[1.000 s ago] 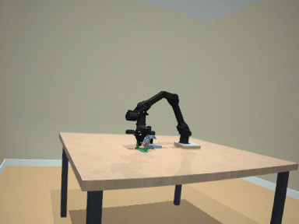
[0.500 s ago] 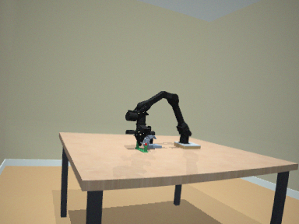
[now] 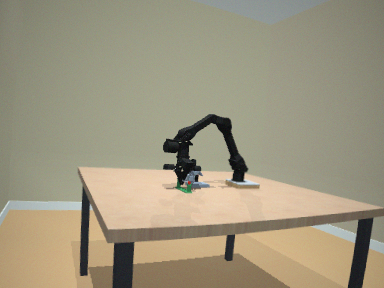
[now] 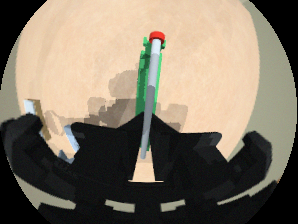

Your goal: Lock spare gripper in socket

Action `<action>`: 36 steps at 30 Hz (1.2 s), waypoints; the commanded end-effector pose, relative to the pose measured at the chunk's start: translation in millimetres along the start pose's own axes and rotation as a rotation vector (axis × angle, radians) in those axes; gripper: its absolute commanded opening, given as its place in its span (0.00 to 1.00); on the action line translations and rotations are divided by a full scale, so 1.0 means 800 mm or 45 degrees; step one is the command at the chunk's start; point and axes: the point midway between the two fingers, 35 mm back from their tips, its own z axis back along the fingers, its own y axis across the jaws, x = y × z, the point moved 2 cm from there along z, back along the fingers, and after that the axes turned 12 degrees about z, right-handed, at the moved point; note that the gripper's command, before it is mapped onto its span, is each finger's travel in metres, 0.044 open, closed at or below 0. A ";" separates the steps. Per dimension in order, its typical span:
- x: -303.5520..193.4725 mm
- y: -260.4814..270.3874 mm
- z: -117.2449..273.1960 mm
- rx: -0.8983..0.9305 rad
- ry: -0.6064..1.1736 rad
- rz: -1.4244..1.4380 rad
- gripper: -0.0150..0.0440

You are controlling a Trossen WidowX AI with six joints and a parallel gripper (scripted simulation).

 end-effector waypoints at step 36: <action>0.000 0.000 -0.001 0.001 0.000 0.000 0.25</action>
